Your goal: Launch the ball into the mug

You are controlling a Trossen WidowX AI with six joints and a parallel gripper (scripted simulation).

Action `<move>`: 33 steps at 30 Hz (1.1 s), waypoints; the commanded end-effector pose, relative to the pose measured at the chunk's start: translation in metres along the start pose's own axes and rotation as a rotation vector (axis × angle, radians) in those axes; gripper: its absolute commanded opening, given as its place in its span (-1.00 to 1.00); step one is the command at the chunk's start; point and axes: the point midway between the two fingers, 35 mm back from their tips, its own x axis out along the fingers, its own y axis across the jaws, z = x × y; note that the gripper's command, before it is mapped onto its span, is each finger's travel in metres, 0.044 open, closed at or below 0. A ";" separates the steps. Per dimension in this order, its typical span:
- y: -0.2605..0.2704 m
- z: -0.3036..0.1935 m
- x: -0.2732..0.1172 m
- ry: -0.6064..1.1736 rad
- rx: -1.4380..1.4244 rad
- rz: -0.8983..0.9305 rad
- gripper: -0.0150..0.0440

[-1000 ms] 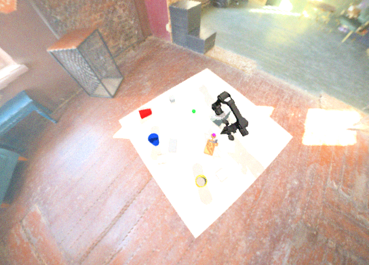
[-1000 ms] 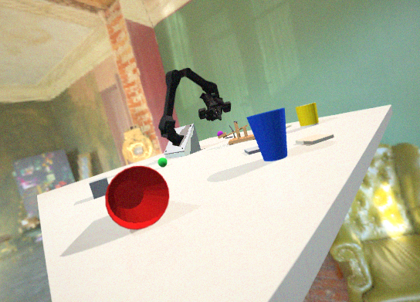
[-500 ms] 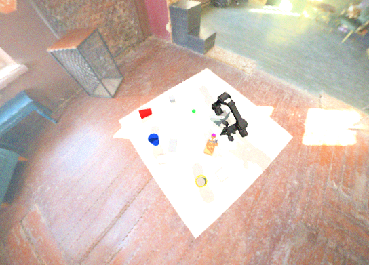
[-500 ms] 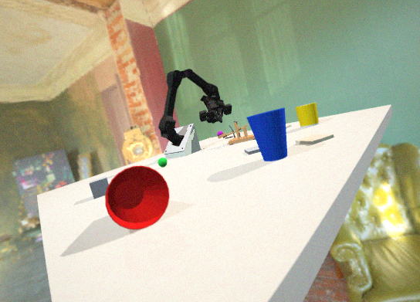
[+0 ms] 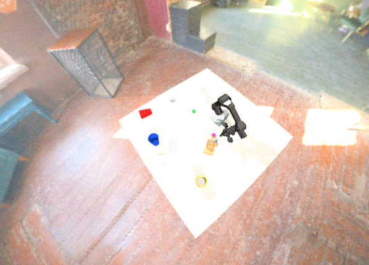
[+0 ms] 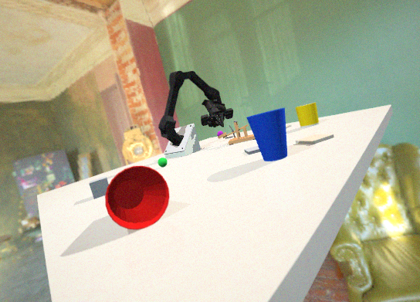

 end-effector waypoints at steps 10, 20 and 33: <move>0.002 0.017 0.018 0.008 -0.015 0.006 -0.49; 0.004 0.028 0.030 0.008 -0.015 0.007 -0.49; 0.007 0.043 0.045 0.009 -0.015 0.008 -0.49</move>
